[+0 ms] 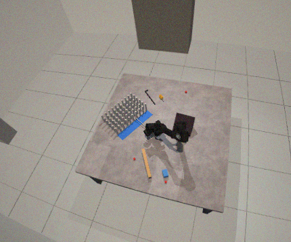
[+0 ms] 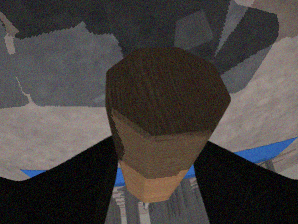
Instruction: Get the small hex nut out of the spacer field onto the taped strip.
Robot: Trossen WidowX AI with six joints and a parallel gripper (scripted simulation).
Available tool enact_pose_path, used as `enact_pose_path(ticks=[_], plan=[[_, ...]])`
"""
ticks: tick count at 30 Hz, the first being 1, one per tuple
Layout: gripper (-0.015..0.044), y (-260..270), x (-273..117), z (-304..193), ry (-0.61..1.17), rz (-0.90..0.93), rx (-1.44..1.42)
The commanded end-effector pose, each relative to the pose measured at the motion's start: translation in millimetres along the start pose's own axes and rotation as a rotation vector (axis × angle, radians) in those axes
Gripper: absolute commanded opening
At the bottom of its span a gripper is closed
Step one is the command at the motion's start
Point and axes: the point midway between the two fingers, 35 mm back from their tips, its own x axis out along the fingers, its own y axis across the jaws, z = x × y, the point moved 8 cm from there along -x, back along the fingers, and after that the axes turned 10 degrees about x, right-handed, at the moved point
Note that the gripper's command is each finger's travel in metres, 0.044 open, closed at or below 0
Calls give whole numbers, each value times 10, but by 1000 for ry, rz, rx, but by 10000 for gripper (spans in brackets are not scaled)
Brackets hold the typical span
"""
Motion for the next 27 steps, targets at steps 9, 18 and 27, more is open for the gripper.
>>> enact_pose_path(ticks=[9,18,27], plan=[[0,-27,23,-55,5,-9,-8],[0,-34,47,-88,5,-9,-8],[0,-41,71,-121,5,-10,-8]])
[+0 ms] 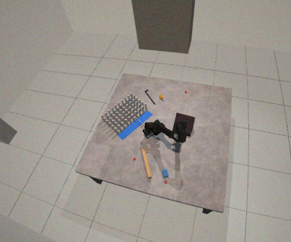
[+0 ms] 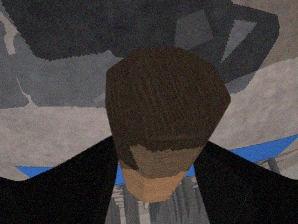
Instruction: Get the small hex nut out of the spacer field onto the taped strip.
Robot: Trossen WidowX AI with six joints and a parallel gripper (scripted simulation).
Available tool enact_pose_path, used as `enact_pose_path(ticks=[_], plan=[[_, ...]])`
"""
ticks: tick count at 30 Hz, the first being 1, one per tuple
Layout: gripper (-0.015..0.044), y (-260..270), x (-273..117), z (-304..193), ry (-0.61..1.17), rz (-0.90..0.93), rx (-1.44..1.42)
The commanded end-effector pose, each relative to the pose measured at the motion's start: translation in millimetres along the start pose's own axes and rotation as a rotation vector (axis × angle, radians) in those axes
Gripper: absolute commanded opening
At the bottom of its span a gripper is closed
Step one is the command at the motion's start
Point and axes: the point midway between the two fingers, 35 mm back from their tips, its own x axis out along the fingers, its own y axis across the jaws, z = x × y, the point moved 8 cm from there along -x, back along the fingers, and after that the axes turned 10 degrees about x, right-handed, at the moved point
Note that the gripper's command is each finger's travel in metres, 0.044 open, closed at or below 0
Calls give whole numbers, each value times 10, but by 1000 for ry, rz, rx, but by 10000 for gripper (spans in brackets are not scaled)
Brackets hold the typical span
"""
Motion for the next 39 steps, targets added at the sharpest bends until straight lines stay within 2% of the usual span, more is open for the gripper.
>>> enact_pose_path(ticks=[1,39], plan=[[0,-21,2,-30,5,-9,-8],[0,-51,104,-177,6,-10,-9]])
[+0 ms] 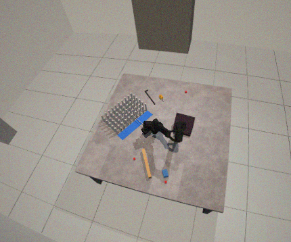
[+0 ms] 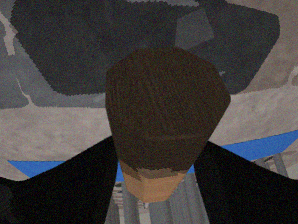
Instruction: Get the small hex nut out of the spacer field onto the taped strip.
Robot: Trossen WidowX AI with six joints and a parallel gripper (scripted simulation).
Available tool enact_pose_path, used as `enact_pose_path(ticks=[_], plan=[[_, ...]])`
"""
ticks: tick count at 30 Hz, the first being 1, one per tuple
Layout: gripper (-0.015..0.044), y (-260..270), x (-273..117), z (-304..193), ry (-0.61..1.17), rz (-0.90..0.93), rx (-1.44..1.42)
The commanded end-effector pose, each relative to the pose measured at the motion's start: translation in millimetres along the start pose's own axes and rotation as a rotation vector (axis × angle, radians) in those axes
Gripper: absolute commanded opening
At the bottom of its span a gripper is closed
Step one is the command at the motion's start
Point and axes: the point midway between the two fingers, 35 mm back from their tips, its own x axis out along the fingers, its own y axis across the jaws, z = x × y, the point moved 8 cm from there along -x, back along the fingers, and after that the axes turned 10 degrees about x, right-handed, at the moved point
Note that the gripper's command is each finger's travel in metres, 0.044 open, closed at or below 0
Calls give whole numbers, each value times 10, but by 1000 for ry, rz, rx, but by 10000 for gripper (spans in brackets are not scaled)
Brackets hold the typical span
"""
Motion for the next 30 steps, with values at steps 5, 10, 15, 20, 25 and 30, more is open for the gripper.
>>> enact_pose_path(ticks=[5,10,15,20,25,30], plan=[[0,-27,12,-49,6,-10,-8],[0,-31,26,-70,6,-10,-8],[0,-35,40,-90,6,-10,-8],[0,-39,54,-111,6,-10,-9],[0,-43,69,-132,6,-10,-9],[0,-47,83,-153,7,-10,-9]])
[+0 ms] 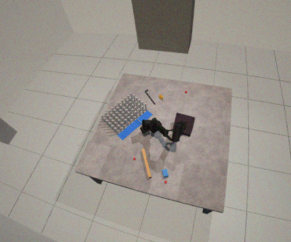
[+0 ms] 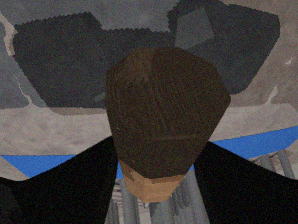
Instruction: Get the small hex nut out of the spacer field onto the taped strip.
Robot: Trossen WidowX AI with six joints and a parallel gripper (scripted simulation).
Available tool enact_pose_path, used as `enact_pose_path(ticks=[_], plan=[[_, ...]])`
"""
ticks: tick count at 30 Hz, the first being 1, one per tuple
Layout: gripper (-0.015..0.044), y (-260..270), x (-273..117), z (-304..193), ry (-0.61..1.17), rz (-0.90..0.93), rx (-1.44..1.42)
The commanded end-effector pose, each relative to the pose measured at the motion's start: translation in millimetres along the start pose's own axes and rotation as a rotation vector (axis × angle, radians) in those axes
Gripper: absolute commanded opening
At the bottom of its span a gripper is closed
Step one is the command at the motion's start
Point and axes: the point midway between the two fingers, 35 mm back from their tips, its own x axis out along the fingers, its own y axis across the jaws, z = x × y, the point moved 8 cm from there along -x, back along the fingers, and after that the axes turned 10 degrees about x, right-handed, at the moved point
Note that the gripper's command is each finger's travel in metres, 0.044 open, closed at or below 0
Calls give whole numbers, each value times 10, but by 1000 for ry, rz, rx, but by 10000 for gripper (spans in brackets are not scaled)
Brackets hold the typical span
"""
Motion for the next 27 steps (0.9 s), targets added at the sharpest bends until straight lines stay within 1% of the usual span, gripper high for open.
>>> enact_pose_path(ticks=[1,27], plan=[[0,-26,1,-36,6,-11,-8],[0,-47,77,-149,7,-11,-9]])
